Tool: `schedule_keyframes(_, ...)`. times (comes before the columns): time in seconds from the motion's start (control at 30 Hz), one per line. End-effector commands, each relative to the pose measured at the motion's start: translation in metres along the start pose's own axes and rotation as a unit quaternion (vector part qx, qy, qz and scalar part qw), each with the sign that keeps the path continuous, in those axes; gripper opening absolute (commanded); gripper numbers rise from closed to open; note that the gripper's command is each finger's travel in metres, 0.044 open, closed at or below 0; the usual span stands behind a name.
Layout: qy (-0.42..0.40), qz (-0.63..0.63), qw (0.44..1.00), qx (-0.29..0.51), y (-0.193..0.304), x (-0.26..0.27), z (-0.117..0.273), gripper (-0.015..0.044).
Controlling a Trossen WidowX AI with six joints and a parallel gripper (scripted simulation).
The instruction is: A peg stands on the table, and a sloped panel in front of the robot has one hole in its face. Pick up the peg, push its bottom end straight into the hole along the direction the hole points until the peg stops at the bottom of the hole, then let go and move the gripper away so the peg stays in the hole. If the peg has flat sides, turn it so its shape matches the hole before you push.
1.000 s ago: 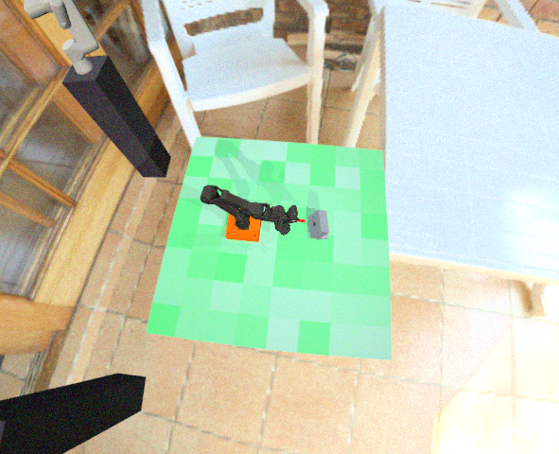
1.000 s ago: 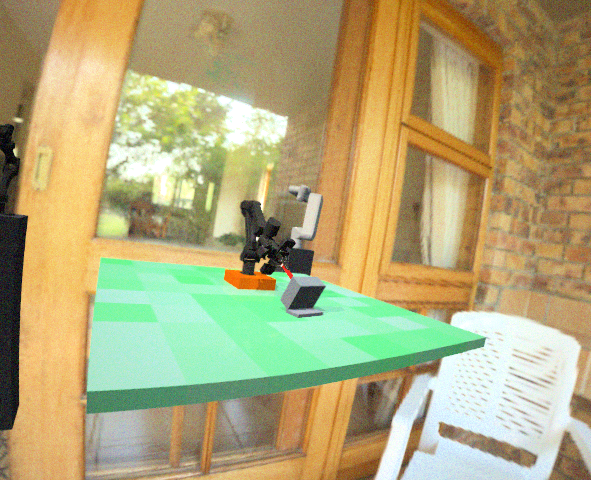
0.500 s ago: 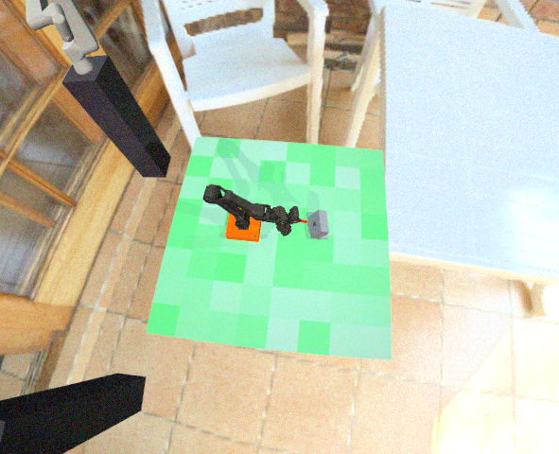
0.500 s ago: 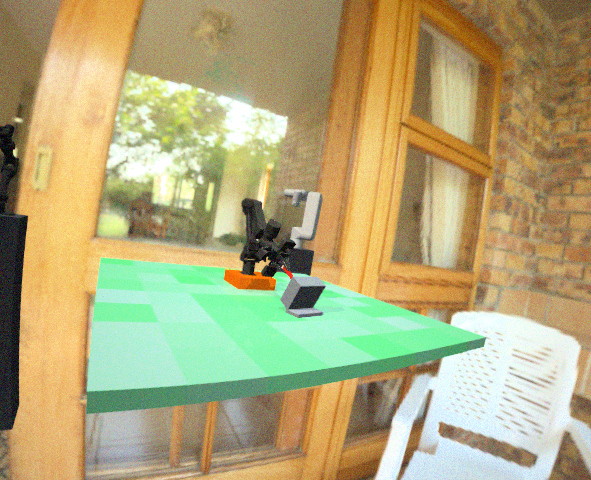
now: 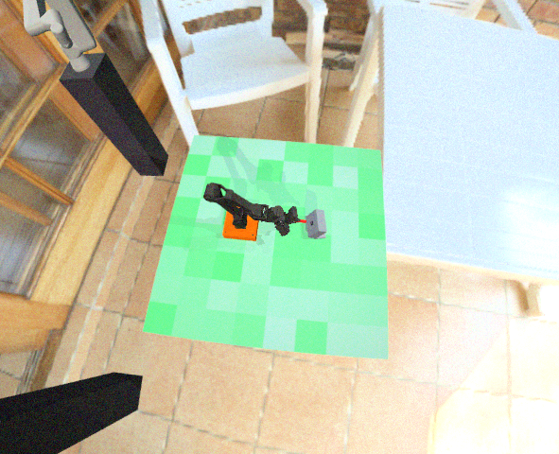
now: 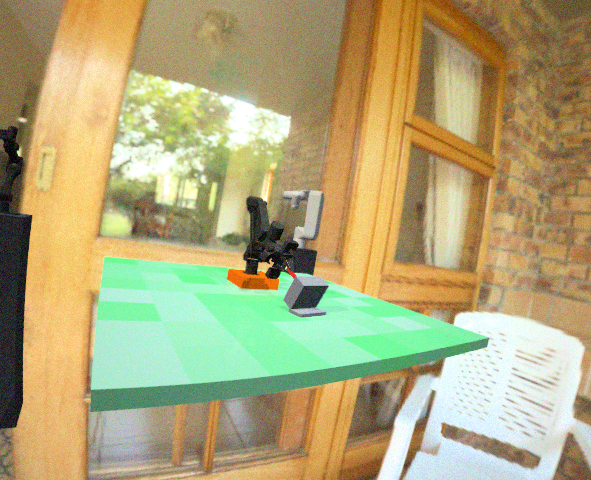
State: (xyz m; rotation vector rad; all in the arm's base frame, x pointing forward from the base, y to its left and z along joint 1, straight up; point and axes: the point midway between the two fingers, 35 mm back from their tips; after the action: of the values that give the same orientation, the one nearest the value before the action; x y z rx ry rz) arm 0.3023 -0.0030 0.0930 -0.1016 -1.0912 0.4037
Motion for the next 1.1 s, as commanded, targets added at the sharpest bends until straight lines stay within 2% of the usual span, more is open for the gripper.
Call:
schedule_keyframes(0.0, -0.002, -0.008, 1.0, -0.004, 0.0, -0.002, -0.003, 0.0)
schedule_keyframes(1.07, -0.023, -0.03, 0.999, -0.017, -0.001, -0.006, -0.019, 0.0)
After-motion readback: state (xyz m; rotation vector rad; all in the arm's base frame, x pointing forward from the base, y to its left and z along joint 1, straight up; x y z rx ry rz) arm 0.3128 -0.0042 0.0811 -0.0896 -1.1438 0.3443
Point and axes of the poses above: the point midway between the two fingers, 35 mm back from their tips, its own z axis back along the fingers, its own x axis across the jaws, y = z × x, and after that the axes turned 15 degrees about z, right-handed
